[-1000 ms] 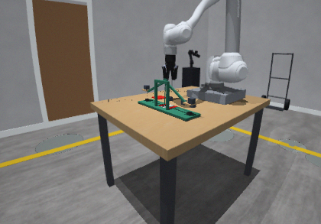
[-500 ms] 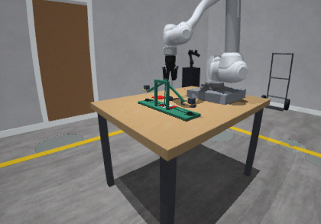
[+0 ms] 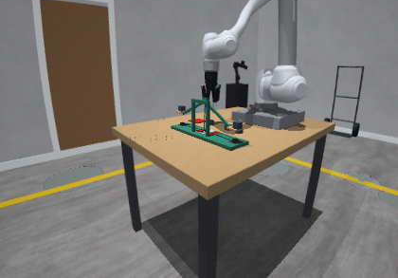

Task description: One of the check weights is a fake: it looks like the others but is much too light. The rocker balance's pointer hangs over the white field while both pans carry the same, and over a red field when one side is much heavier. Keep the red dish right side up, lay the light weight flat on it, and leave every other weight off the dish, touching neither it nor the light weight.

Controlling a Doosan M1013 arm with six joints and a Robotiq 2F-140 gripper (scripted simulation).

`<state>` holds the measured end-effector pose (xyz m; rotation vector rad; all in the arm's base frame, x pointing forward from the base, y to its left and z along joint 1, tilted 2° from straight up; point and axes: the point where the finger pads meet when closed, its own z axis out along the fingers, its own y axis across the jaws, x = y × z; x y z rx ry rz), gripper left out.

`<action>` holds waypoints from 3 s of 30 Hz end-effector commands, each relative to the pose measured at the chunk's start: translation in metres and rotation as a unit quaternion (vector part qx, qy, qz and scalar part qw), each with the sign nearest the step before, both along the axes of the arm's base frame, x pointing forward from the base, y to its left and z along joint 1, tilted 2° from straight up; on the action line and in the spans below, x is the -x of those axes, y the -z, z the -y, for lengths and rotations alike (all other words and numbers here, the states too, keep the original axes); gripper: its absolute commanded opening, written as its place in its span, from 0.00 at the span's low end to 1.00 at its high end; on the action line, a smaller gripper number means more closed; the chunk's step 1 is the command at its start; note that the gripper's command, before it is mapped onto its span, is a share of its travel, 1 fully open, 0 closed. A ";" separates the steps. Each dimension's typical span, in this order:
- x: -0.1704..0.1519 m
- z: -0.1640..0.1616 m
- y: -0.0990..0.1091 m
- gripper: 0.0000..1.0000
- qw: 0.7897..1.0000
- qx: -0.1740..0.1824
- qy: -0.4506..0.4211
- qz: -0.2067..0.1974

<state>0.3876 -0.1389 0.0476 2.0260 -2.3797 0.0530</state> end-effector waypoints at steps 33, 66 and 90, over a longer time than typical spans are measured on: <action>0.000 0.001 0.034 0.35 1.000 0.000 0.000 0.000; 0.000 0.001 0.034 0.35 1.000 0.000 0.000 0.000; -0.001 0.002 0.055 0.35 1.000 0.000 0.000 0.000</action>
